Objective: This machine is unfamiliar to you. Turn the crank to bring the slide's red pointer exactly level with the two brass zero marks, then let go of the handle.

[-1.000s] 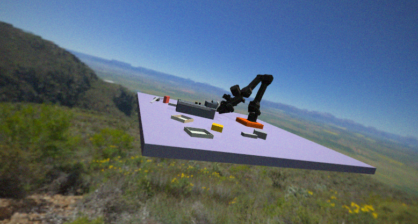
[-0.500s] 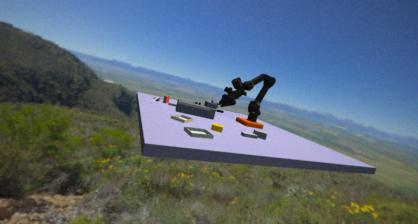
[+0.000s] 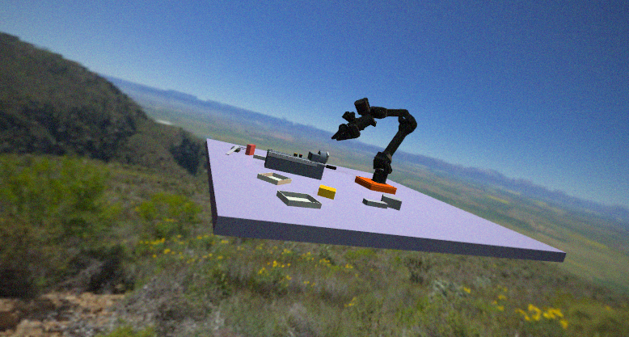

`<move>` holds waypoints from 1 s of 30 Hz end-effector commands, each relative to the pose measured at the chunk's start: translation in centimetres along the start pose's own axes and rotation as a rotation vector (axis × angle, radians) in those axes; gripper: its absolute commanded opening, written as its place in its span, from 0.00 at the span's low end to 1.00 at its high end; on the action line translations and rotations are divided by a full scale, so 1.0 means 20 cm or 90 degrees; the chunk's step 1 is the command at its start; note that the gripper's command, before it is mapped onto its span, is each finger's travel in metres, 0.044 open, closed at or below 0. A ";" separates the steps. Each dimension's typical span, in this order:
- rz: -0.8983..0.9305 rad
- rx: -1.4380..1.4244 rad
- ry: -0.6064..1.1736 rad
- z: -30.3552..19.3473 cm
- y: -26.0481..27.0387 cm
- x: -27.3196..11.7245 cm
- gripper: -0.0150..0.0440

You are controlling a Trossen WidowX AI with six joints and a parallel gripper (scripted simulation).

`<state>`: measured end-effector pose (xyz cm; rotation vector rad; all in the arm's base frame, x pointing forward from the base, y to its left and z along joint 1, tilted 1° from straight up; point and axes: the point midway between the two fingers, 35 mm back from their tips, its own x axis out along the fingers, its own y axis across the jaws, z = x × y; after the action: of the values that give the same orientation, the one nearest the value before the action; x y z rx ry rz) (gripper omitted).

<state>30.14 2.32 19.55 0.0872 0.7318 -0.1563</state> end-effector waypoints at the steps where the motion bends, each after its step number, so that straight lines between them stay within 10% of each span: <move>1: -0.004 -0.006 0.007 0.01 -0.01 -0.01 1.00; 30: 0.079 -0.111 0.020 0.45 -0.05 0.48 1.00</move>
<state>42.74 -0.93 20.39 -0.0276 0.7648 0.0172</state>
